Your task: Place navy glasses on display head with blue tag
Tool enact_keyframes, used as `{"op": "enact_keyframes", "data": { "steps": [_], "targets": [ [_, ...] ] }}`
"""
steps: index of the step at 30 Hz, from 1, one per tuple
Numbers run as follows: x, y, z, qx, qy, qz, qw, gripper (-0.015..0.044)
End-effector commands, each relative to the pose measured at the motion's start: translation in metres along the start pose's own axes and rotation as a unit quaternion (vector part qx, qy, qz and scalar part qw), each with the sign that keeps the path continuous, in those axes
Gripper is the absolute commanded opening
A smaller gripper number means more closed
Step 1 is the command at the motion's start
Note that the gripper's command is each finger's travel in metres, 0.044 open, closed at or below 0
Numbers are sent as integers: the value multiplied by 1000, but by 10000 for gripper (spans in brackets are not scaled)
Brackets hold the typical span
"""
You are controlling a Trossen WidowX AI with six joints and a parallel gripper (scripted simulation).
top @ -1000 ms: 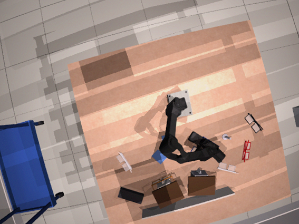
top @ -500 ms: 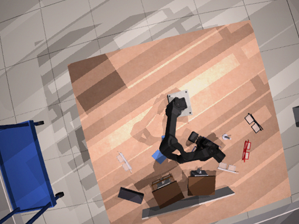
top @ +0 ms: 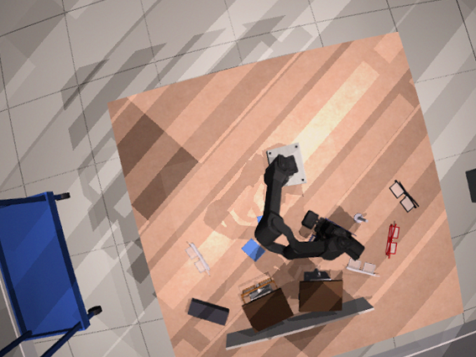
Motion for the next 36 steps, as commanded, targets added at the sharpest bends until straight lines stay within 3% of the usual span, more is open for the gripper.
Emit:
{"op": "enact_keyframes", "data": {
  "steps": [1,9,18,36],
  "targets": [
    [1,2,30,11,-1,-5,1000,0],
    [0,1,71,10,-3,-5,1000,0],
    [-12,16,75,12,-1,-4,1000,0],
    [-93,82,83,17,2,-3,1000,0]
  ]
}}
Point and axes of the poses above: the point midway between the two fingers, 35 mm back from their tips, its own z axis back along the fingers, its own y axis across the jaws, x = y × z, the point moved 7 cm from there along z, back along the fingers, and after that the axes turned 1 degree about z, right-handed, at the moved point
